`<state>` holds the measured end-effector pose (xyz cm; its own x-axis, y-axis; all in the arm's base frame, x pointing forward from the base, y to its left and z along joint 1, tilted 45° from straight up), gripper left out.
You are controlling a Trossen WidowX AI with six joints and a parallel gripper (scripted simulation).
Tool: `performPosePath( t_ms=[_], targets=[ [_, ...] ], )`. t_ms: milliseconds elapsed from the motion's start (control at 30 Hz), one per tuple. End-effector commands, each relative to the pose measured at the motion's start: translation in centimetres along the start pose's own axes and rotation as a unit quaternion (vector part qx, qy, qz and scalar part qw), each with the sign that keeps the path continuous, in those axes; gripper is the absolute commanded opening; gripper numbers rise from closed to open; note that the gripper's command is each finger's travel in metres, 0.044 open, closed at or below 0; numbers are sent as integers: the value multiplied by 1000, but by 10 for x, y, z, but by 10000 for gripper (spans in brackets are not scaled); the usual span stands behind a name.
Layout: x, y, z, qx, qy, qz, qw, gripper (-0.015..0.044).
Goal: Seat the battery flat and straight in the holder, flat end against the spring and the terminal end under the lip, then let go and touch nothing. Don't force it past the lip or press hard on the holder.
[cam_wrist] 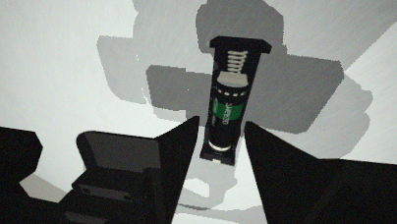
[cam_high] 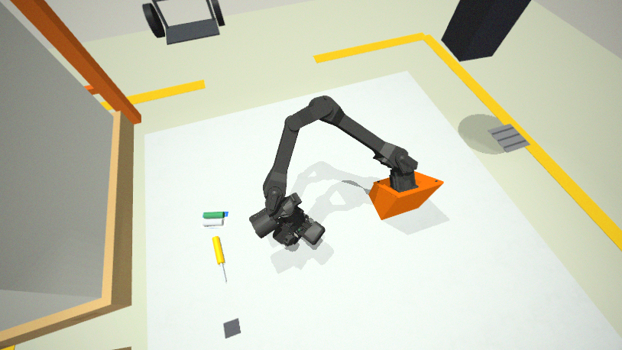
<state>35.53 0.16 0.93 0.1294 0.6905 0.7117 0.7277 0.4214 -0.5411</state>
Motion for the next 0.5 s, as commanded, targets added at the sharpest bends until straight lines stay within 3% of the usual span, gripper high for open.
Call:
performPosePath(
  t_ms=[0, 133, 233, 467],
  targets=[
    [17, -1, 2, 0, 1, -2, 1000, 255],
    [65, -9, 10, -1, 2, -4, 1000, 360],
    [73, -11, 12, -2, 2, -4, 1000, 439],
    [72, -11, 14, -2, 2, -4, 1000, 440]
  ],
)
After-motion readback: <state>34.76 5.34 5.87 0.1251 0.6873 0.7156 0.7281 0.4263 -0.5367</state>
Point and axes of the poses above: the point midway between the two fingers, 35 mm back from their tips, its own x axis back along the fingers, its own z axis across the jaws, y = z × x, the point moved 9 cm from there along x, back along the fingers, and after that the axes turned 7 degrees about x, right-handed, at the moved point
